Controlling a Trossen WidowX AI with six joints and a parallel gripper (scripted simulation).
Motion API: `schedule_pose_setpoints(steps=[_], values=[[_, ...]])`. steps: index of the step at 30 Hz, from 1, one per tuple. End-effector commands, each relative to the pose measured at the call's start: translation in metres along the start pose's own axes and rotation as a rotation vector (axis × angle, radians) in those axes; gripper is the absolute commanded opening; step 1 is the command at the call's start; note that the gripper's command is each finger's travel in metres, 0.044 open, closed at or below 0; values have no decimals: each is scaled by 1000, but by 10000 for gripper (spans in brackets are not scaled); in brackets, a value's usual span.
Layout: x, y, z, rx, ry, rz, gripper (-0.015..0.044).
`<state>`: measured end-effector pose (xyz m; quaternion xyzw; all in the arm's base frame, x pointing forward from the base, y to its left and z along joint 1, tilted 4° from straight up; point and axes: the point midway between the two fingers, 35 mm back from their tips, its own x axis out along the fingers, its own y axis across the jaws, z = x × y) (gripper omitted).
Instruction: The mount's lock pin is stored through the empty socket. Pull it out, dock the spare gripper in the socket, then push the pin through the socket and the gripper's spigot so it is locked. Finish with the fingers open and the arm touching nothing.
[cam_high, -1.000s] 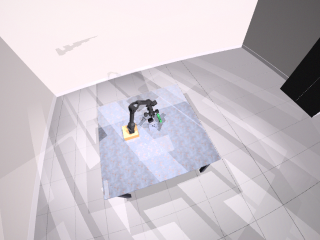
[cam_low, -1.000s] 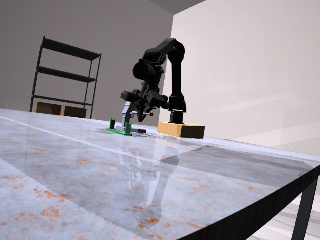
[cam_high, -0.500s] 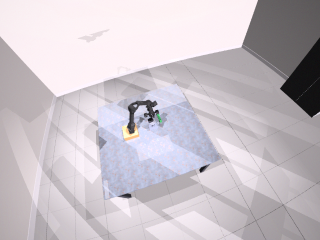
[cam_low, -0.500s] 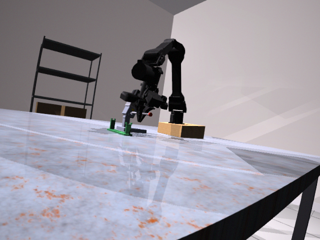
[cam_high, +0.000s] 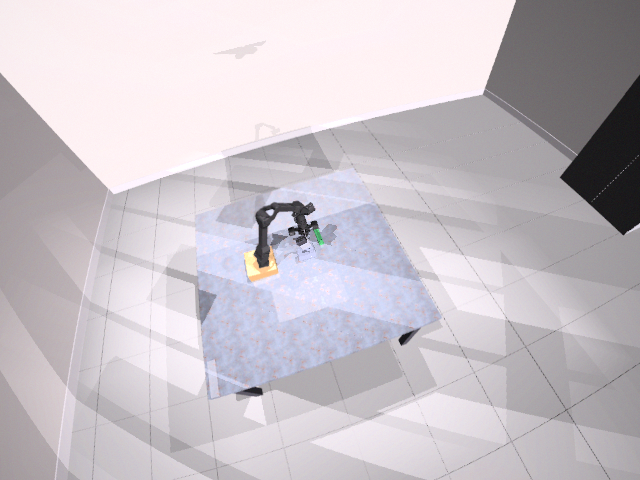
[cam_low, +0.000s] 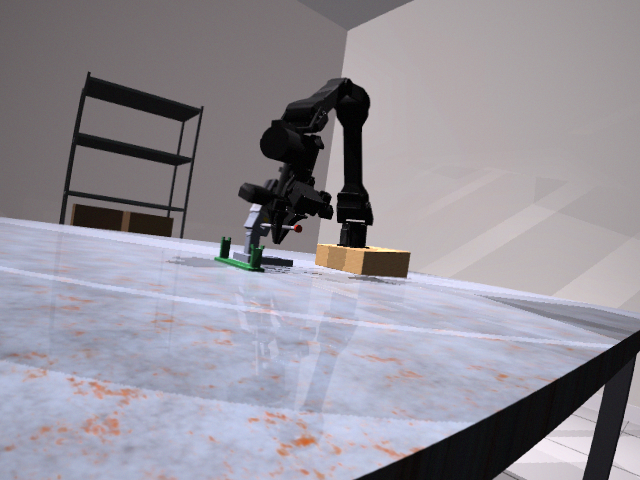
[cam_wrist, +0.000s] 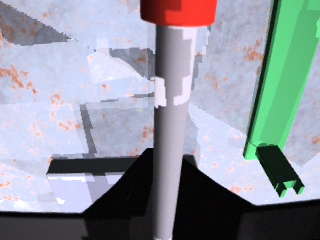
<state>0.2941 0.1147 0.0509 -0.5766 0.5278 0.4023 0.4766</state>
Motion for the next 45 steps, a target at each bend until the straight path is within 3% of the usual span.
schedule_pose_setpoints(steps=[1, 45], values=[[1, 0, -3, -5, 4, -1, 0], [8, 0, -28, -5, 3, -6, 0]])
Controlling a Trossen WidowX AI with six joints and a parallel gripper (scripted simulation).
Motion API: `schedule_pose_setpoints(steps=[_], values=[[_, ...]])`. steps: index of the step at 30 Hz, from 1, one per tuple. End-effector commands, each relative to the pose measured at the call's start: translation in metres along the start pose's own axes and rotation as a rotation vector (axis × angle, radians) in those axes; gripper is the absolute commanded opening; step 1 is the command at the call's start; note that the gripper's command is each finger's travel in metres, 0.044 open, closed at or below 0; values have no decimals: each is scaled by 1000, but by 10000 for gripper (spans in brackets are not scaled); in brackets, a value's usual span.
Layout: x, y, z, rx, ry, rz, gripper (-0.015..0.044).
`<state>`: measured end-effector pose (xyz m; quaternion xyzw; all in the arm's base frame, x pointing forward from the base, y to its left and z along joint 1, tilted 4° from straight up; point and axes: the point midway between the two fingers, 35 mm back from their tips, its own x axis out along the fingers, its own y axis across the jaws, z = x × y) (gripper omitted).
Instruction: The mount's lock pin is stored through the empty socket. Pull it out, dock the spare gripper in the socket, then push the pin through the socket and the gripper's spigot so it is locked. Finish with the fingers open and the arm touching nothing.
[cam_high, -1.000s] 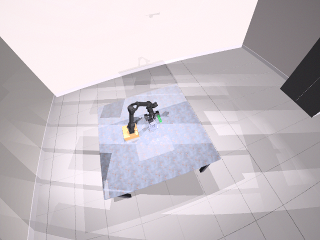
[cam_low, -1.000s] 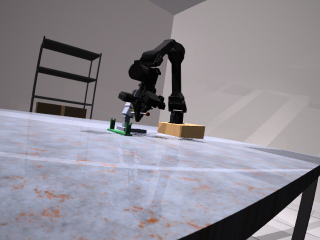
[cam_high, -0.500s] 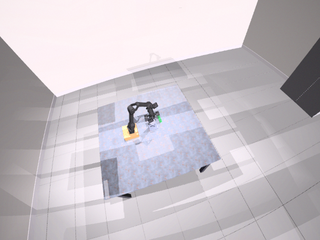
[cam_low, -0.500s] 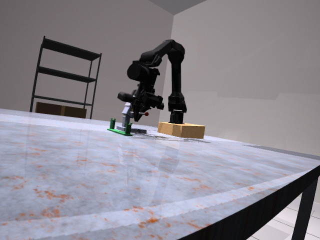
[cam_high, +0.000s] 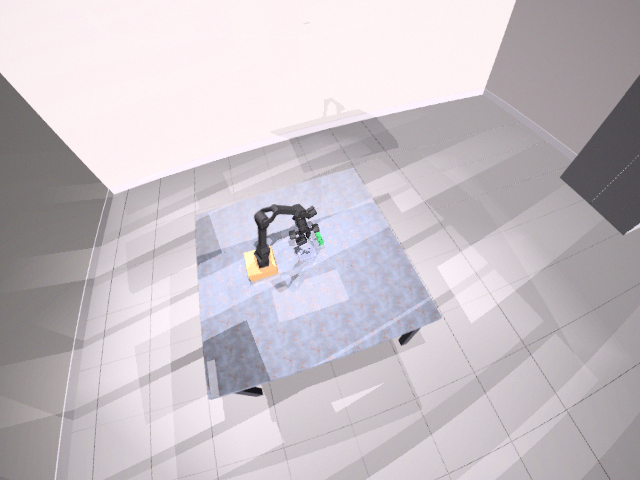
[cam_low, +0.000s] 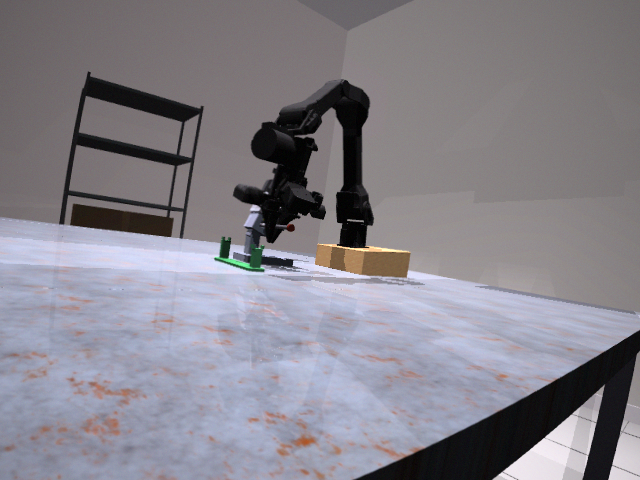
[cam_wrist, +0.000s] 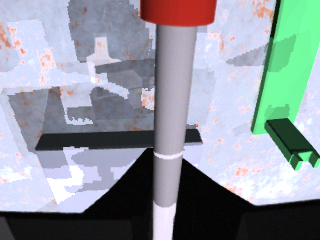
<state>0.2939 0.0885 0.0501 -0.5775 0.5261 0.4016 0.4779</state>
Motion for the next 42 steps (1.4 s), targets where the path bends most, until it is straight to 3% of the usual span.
schedule_pose_setpoints(steps=[1, 28, 36, 42], values=[[1, 0, -3, -5, 5, -1, 0], [5, 0, -18, -5, 4, -4, 0], [4, 0, -16, 1, 0, -3, 200], [2, 0, -15, 1, 0, -3, 200]])
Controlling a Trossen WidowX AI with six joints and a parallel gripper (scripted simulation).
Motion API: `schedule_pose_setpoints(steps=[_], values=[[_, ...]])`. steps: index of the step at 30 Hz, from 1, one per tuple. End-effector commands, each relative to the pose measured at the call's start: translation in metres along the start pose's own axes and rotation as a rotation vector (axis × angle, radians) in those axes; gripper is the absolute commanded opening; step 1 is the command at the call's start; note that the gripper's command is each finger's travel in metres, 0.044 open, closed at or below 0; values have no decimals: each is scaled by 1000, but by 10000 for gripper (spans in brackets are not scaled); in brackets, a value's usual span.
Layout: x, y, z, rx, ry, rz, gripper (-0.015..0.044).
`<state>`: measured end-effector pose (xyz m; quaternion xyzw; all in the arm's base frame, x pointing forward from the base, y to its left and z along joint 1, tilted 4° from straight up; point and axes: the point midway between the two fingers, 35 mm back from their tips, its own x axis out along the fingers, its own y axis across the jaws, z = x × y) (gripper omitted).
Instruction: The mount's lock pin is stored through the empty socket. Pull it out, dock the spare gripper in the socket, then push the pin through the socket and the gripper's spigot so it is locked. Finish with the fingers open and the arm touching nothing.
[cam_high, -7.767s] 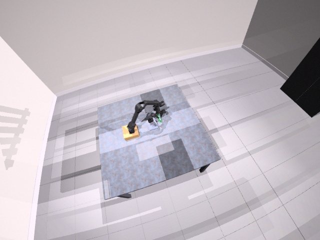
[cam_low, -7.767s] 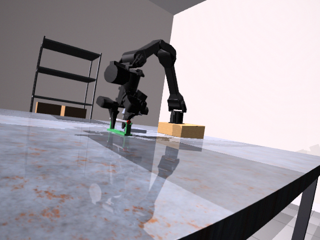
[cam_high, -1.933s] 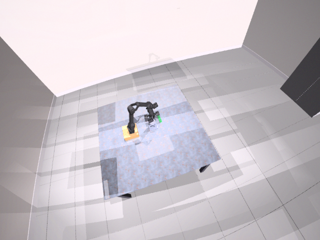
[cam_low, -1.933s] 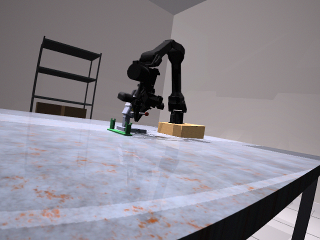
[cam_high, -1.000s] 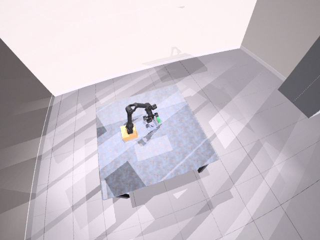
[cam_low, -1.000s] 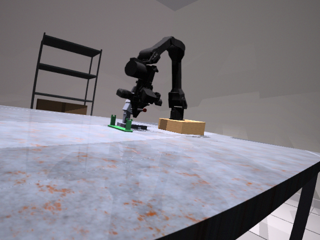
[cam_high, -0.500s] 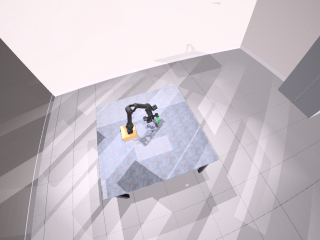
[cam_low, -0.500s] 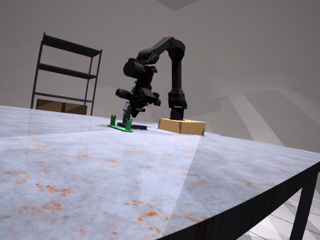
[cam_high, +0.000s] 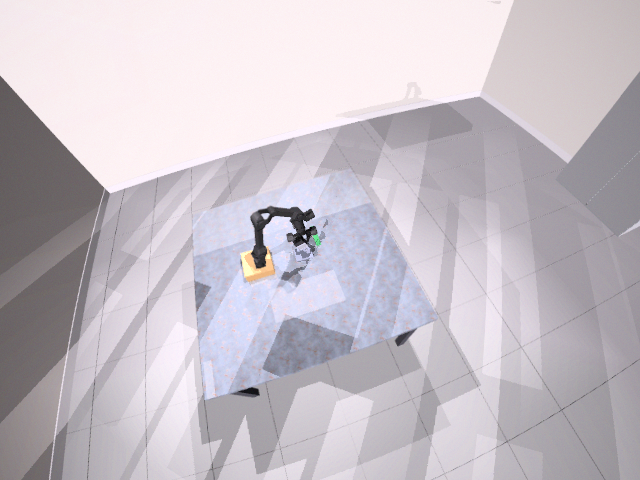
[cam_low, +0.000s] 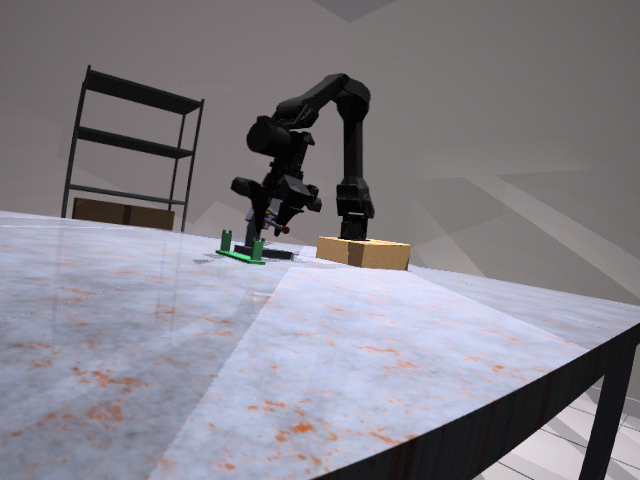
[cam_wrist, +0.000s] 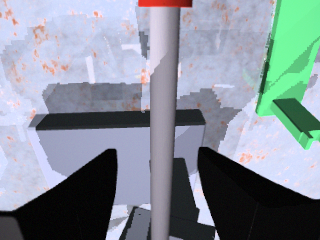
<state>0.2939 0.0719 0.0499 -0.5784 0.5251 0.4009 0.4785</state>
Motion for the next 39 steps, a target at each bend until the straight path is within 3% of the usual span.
schedule_pose_setpoints(steps=[1, 38, 39], values=[[-3, 0, 1, 1, 0, 1, 200], [-92, -3, 42, -32, -9, -7, 200], [-86, -3, 39, -34, -9, -9, 226]])
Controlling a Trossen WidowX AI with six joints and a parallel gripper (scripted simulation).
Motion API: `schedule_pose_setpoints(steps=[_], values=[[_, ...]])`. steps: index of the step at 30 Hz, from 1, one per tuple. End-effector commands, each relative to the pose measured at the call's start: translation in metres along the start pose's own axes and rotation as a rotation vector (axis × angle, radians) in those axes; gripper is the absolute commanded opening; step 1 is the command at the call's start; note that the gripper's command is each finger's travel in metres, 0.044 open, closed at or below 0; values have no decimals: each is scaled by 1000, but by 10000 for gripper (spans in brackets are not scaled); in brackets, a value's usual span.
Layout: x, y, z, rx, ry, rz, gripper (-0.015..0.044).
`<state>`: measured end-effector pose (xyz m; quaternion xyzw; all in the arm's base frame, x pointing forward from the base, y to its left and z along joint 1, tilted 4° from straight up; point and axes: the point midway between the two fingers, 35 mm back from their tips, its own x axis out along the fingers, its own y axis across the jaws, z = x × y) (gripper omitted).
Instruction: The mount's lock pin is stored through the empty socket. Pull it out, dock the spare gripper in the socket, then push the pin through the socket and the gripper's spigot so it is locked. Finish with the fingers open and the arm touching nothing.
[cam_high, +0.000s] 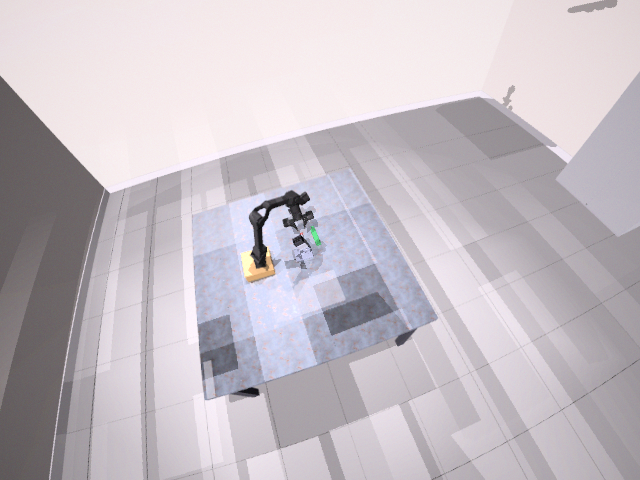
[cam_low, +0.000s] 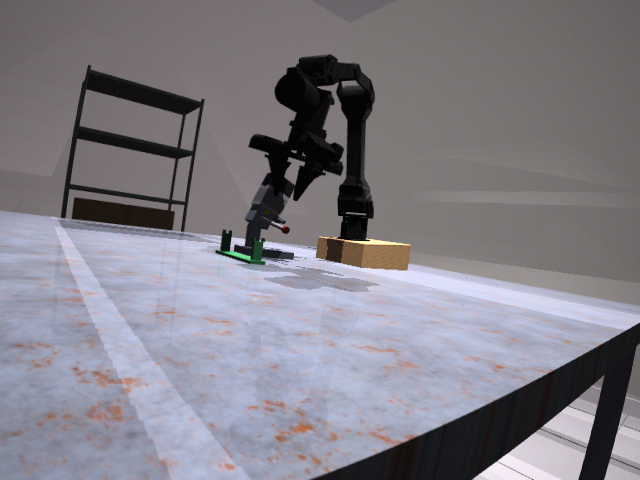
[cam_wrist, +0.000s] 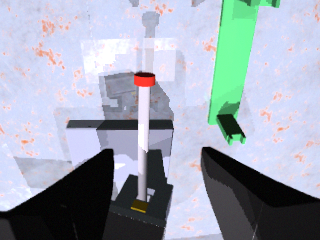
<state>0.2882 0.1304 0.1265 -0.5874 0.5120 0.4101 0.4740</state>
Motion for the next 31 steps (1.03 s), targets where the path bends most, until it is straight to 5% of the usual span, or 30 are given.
schedule_pose_setpoints(steps=[1, 8, 31], values=[[1, 1, -1, 0, 2, 3, 253], [1, 1, -1, 0, 2, 3, 436], [1, 1, -1, 0, 2, 3, 440]])
